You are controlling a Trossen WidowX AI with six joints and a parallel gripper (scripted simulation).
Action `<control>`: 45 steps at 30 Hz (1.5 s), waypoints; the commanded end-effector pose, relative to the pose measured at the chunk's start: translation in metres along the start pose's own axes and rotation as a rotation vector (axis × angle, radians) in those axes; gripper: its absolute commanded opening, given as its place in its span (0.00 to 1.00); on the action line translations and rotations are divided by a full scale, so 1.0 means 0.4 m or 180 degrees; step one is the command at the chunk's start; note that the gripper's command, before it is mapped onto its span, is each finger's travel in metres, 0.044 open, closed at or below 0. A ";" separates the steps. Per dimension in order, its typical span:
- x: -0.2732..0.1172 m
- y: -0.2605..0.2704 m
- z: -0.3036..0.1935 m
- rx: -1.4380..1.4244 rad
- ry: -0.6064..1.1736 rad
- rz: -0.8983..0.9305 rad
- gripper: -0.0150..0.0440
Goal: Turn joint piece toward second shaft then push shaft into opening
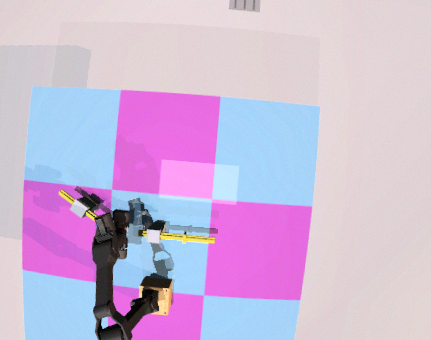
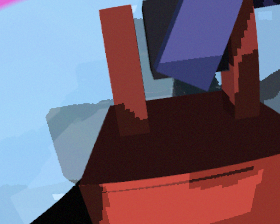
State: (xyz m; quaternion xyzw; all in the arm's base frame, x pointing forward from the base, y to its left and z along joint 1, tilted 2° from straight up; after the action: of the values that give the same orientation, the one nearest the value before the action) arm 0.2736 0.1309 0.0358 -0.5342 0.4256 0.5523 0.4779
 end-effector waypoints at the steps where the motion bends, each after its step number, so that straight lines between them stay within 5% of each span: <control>1: 0.001 -0.002 -0.001 -0.0057 -0.0023 0.0001 0.25; 14: 0.001 -0.001 0.000 -0.0032 -0.0013 0.0001 0.25; 19: 0.001 -0.001 0.000 -0.0032 -0.0013 0.0001 0.48; 22: 0.001 -0.001 0.000 -0.0032 -0.0013 0.0001 0.50; 33: 0.001 -0.001 0.000 -0.0032 -0.0013 0.0001 0.99; 45: 0.001 -0.001 0.000 -0.0032 -0.0013 0.0001 1.00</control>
State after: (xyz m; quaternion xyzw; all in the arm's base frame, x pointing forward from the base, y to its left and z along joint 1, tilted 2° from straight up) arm 0.2741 0.1309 0.0356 -0.5357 0.4215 0.5558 0.4758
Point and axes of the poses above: the point midway between the two fingers, 35 mm back from their tips, its own x axis out along the fingers, its own y axis across the jaws, z = x × y, the point moved 2 cm from there along -x, back along the fingers, and after that the axes turned 10 degrees about -x, right-handed, at the moved point
